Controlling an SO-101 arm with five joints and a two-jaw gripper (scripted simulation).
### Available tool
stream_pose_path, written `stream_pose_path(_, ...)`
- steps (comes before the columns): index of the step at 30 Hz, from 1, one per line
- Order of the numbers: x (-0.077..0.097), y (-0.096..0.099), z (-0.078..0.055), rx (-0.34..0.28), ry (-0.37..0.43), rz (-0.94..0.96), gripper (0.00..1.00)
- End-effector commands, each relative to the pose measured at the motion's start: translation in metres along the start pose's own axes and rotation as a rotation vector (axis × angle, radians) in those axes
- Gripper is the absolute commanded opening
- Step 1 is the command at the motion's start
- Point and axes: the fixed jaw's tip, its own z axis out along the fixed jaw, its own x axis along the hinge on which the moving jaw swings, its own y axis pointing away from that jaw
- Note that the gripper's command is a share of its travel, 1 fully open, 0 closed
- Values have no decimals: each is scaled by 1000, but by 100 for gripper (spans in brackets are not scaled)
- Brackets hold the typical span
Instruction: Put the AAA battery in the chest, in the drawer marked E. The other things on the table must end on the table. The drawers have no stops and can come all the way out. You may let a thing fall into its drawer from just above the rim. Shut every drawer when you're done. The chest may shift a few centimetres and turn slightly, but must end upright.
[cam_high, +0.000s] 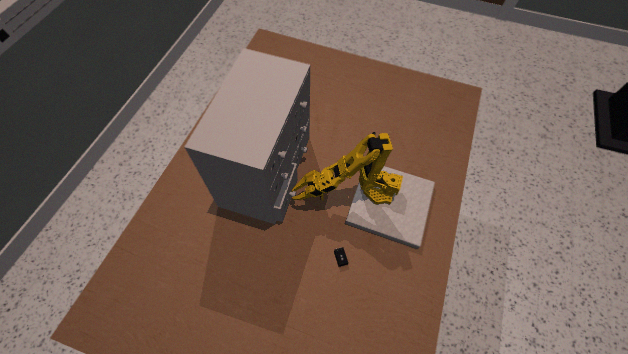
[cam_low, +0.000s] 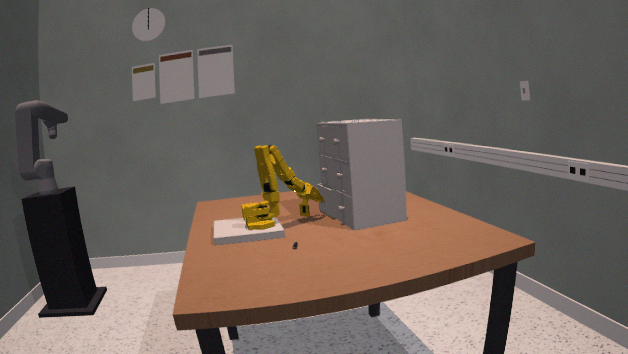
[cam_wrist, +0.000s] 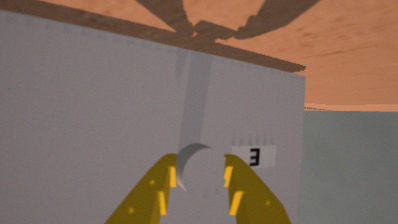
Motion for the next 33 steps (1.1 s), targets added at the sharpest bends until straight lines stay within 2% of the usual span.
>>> stream_pose_path(1,-2,-1,-3,3,1,7,0)
stream_pose_path(15,-6,-5,-9,16,1,-3,0)
stream_pose_path(33,-7,-5,-10,17,1,-4,0)
